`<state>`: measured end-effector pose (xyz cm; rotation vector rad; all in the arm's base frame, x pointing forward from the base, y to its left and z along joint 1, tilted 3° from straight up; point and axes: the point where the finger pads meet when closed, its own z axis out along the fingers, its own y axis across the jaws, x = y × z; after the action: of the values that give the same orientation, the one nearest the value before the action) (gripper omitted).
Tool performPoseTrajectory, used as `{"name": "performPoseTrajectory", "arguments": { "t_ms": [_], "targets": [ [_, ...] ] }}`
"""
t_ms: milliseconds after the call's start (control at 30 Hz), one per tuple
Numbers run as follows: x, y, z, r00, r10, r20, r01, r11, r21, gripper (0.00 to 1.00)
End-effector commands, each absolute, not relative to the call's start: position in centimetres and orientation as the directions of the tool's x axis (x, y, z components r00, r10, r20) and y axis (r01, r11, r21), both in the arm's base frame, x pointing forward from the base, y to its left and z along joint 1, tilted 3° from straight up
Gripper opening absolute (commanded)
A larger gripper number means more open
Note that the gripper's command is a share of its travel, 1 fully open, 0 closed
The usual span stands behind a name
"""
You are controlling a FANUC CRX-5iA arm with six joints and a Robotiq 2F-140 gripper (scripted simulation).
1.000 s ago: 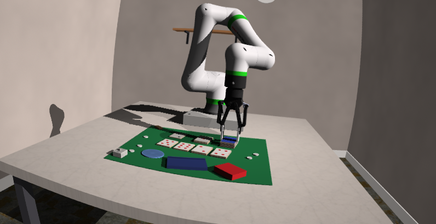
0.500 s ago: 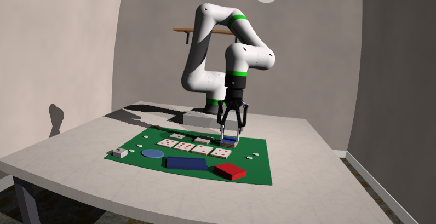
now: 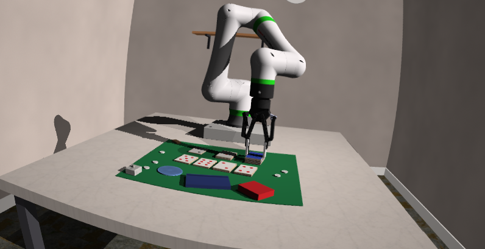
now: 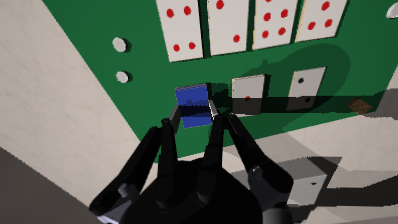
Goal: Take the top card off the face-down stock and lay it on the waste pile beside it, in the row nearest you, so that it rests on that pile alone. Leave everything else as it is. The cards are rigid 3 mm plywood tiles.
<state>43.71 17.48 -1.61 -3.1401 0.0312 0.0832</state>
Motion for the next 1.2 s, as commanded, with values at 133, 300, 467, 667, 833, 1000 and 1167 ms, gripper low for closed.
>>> {"name": "performPoseTrajectory", "arguments": {
  "t_ms": [133, 300, 467, 667, 833, 1000, 1167],
  "targets": [
    [43.7, 17.5, -1.5, 0.998, -0.02, -0.053, -0.02, -1.0, 0.0, 0.42],
    [43.7, 17.5, -1.2, 0.998, -0.02, -0.053, -0.02, -1.0, 0.0, 0.42],
    [43.8, 17.5, 0.1, 0.998, -0.02, -0.053, -0.02, -1.0, 0.0, 0.42],
    [43.9, 17.5, 1.8, 0.998, -0.02, -0.053, -0.02, -1.0, 0.0, 0.42],
    [43.9, 17.5, 2.3, 0.998, -0.02, -0.053, -0.02, -1.0, 0.0, 0.42],
    [43.9, 17.5, 2.4, 0.998, -0.02, -0.053, -0.02, -1.0, 0.0, 0.42],
    [43.9, 17.5, 2.4, 0.998, -0.02, -0.053, -0.02, -1.0, 0.0, 0.42]
  ]
}}
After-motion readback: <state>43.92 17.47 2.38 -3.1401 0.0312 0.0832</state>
